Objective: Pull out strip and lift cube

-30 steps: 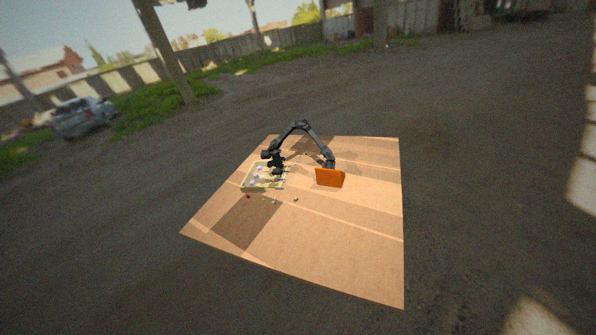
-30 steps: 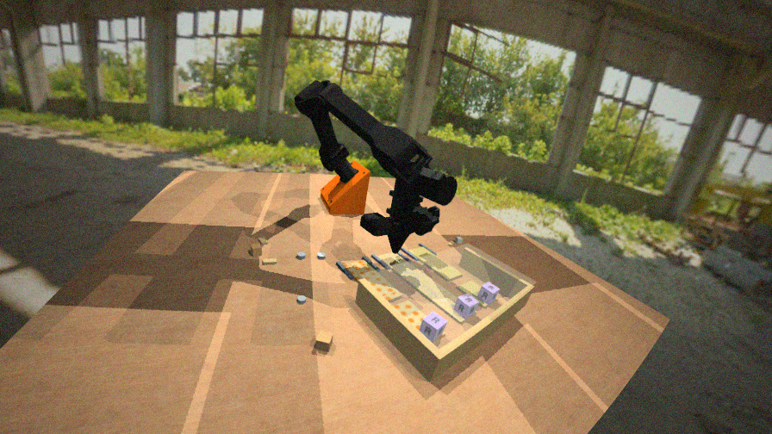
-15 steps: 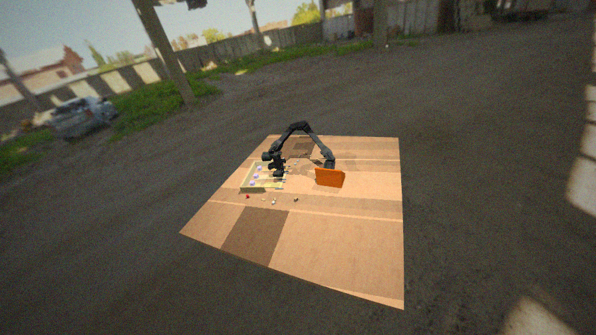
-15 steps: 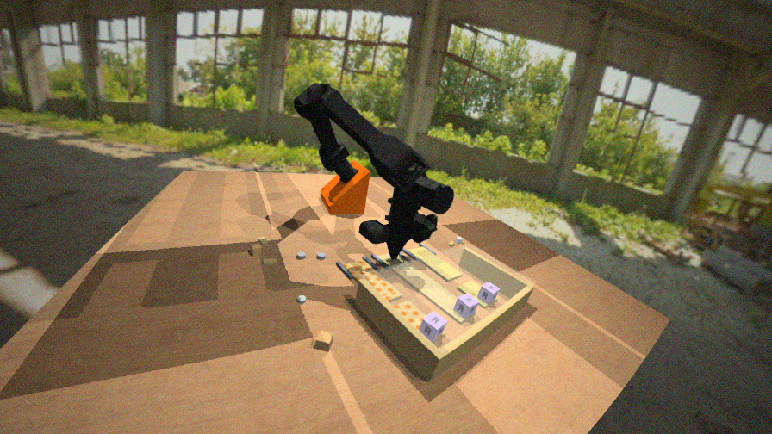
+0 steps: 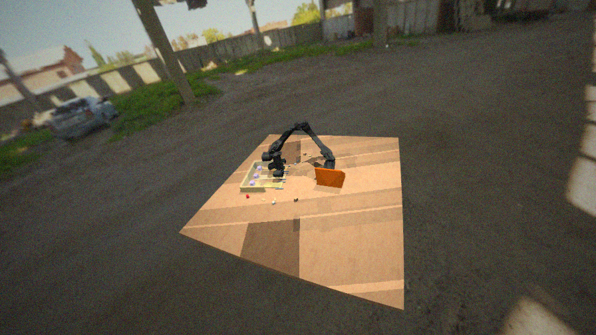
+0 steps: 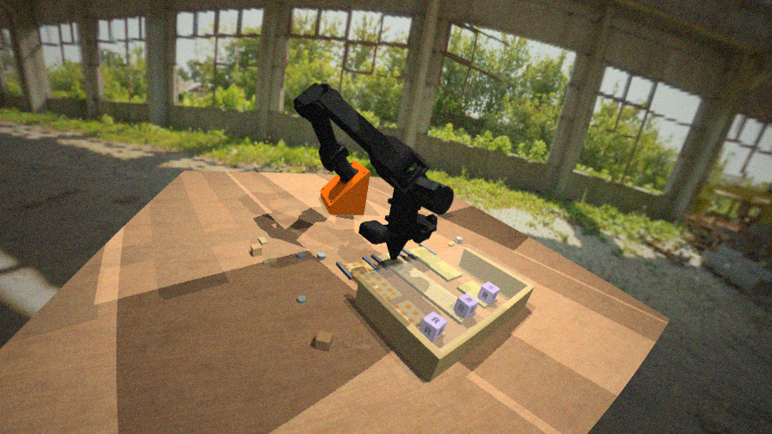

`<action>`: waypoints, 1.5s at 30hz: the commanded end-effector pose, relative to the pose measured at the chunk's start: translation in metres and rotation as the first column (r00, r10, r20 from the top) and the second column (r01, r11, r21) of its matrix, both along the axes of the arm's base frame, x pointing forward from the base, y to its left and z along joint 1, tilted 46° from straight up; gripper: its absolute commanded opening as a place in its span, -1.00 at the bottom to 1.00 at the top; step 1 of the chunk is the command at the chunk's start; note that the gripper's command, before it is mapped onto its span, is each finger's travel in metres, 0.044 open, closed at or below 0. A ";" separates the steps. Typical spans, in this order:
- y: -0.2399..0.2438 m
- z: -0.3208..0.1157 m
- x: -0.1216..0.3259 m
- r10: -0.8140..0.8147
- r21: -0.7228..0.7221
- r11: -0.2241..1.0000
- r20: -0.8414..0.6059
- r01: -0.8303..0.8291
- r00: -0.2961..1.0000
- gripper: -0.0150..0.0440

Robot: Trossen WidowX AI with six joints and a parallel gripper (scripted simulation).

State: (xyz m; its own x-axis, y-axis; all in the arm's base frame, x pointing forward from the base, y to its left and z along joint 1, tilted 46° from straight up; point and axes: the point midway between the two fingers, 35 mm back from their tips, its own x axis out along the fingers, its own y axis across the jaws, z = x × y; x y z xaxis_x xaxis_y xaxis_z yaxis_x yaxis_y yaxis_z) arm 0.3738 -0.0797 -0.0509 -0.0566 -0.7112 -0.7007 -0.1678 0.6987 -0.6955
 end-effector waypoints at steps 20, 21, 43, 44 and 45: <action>-0.002 -0.001 0.000 0.003 -0.004 1.000 -0.002 -0.003 1.000 -0.49; -0.002 -0.002 0.000 0.003 -0.004 1.000 -0.002 -0.003 1.000 -0.49; -0.004 -0.003 0.000 0.003 -0.005 1.000 -0.002 -0.003 1.000 -0.49; -0.004 -0.003 -0.001 0.003 -0.005 1.000 -0.002 -0.003 1.000 -0.49; -0.004 -0.003 -0.002 0.003 -0.005 1.000 -0.002 -0.003 1.000 -0.49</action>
